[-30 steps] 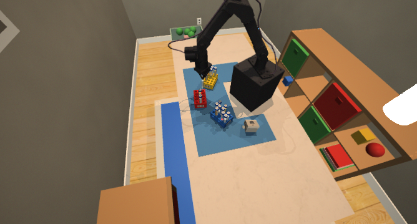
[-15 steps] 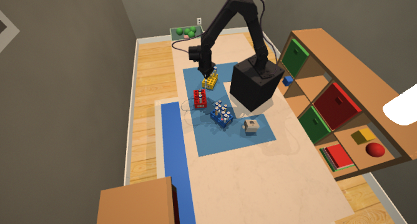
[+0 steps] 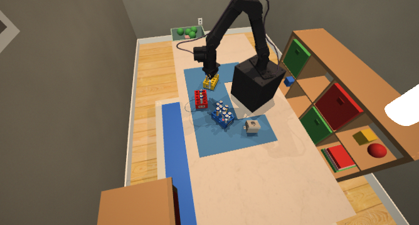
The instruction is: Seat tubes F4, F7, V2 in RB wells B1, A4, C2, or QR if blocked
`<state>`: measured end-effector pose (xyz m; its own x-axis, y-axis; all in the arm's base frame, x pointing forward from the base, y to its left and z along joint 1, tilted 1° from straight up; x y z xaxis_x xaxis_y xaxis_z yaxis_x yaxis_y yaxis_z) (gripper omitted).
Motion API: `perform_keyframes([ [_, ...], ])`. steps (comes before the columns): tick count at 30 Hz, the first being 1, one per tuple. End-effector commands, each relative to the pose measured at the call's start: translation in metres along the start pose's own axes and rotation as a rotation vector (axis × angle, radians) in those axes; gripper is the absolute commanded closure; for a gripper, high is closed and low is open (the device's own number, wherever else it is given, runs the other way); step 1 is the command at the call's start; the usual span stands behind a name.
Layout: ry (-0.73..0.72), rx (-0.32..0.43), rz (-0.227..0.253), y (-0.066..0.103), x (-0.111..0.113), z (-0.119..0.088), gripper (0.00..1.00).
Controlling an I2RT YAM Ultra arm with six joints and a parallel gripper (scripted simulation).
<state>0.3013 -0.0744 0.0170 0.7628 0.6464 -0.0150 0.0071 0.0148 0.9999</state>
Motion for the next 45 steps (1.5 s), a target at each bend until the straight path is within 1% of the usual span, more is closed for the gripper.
perform_keyframes([
  [1,0.002,-0.032,0.016,0.005,0.008,-0.01,1.0],
  [4,0.002,-0.032,0.016,0.005,0.009,-0.013,1.0],
  [11,0.002,-0.032,0.016,0.005,0.017,-0.035,1.0],
  [13,-0.064,-0.032,0.017,0.005,0.018,-0.036,1.0],
  [14,-0.098,-0.049,0.035,0.01,0.023,-0.03,1.0],
  [15,-0.131,-0.052,0.039,0.011,0.024,-0.029,1.0],
  [19,-0.276,-0.041,0.031,0.008,0.021,-0.028,1.0],
  [21,-0.276,-0.041,0.031,0.008,0.021,-0.028,1.0],
  [27,-0.469,-0.037,0.033,0.008,0.021,-0.028,1.0],
  [29,-0.469,-0.037,0.033,0.008,0.021,-0.028,1.0],
  [30,-0.478,-0.029,0.021,0.005,0.01,-0.032,1.0],
  [36,-0.463,-0.029,0.021,0.005,-0.01,-0.029,1.0],
  [38,-0.463,-0.029,0.021,0.005,-0.01,-0.029,1.0],
  [45,-0.463,-0.025,0.024,0.004,-0.032,-0.025,1.0],
])
Point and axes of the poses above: the point where the finger pads meet when closed, its own y axis back along the fingers, its own x axis across the jaws, z = x × y, the point moved 8 cm from there along y, back along the fingers, and after that the axes turned 7 degrees about y, right-handed, at the moved point
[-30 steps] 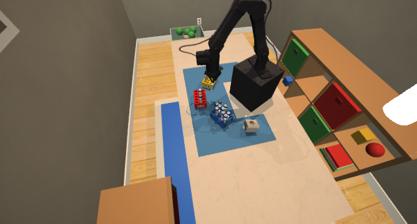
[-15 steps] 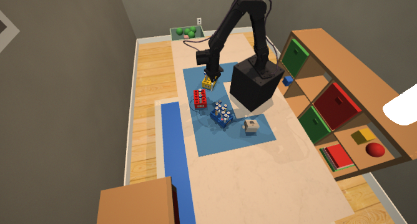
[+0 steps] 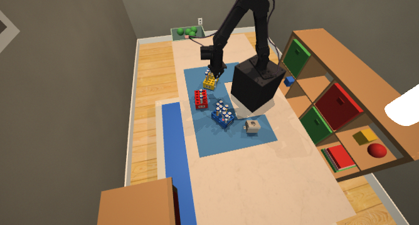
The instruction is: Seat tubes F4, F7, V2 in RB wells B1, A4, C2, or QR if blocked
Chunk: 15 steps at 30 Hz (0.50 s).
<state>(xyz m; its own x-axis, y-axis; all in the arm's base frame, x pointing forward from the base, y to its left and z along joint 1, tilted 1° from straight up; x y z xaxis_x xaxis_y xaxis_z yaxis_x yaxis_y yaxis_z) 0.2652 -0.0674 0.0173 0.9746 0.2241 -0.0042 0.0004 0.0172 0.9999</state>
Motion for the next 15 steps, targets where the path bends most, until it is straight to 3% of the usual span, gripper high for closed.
perform_keyframes([
  [1,0.014,-0.014,0.022,0.004,-0.009,0.009,1.0],
  [11,0.014,-0.022,0.035,0.006,-0.026,0.028,1.0],
  [15,0.014,-0.014,0.019,0.004,-0.041,0.033,1.0],
])
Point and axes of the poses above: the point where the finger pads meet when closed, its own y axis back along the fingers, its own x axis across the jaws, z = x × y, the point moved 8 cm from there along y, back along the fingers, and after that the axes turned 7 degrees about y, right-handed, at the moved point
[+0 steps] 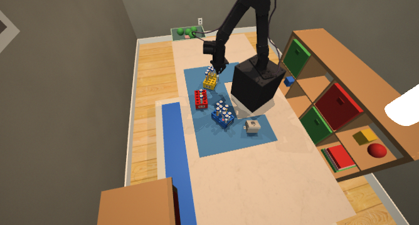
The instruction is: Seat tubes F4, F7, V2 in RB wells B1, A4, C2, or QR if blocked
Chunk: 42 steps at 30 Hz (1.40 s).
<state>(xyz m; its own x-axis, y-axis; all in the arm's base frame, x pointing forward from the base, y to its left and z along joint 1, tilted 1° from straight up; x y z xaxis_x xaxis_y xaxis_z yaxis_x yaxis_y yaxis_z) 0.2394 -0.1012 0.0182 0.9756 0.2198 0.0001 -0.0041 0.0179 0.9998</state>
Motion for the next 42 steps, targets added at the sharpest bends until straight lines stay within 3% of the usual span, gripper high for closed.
perform_keyframes([
  [1,0.019,-0.011,0.014,0.003,-0.011,0.008,1.0],
  [3,0.018,-0.029,0.035,0.009,-0.002,0.019,1.0],
  [6,0.019,-0.002,0.002,0.002,-0.003,0.02,1.0],
  [42,0.019,-0.002,0.003,0.002,0.03,0.062,1.0],
])
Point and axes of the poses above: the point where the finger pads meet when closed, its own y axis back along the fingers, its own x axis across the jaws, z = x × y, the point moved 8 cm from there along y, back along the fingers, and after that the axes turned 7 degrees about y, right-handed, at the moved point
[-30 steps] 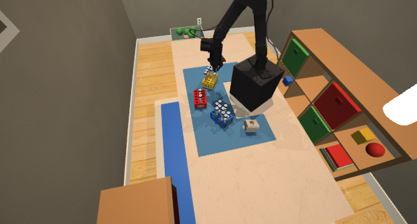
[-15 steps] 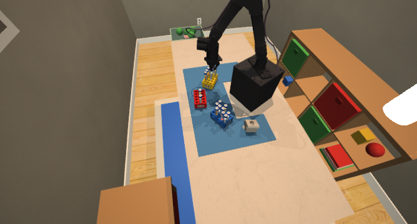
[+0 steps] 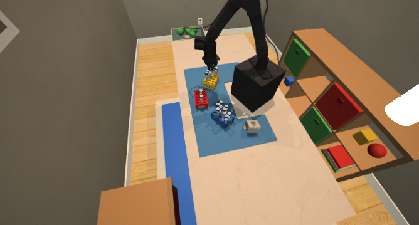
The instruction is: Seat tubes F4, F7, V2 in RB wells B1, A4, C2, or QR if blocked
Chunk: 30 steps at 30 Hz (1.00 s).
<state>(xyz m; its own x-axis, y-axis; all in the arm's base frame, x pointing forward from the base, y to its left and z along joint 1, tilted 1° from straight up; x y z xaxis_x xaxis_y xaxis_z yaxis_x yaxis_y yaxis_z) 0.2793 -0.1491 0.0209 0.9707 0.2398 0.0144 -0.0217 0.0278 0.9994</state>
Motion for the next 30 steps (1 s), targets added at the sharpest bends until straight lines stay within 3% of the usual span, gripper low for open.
perform_keyframes([
  [1,-0.001,0.012,-0.012,0.0,0.002,0.008,1.0],
  [25,-0.001,0.011,-0.011,0.0,0.022,0.034,1.0],
  [30,0.001,0.004,-0.004,0.002,0.022,0.03,1.0],
])
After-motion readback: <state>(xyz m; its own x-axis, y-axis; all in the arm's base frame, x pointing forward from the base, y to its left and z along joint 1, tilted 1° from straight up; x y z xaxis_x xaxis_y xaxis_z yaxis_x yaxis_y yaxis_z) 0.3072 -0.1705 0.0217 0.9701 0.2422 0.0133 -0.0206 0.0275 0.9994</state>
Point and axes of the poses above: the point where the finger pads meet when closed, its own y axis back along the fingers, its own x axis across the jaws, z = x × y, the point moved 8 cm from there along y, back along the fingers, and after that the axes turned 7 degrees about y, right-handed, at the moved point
